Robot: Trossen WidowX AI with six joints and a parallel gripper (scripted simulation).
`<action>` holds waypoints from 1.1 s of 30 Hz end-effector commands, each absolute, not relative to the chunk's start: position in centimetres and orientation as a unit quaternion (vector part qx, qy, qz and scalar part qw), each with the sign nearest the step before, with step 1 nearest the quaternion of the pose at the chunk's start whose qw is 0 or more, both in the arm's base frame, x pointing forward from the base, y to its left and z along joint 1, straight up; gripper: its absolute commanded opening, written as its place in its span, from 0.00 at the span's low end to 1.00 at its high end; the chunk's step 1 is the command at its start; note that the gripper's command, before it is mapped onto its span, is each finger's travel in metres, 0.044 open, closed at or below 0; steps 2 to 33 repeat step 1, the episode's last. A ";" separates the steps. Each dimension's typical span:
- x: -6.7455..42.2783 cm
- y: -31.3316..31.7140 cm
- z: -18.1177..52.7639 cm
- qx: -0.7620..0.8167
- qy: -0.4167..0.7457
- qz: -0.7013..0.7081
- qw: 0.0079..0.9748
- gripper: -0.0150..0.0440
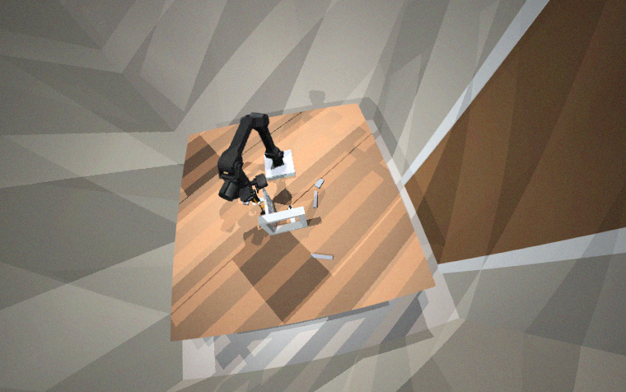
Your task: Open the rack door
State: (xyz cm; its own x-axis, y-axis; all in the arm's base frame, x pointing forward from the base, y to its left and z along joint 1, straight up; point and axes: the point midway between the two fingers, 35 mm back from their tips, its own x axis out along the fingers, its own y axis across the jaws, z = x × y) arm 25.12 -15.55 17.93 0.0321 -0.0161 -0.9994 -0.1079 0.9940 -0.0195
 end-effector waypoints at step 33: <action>25.2 -15.5 18.4 -0.045 0.693 0.034 0.719 0.74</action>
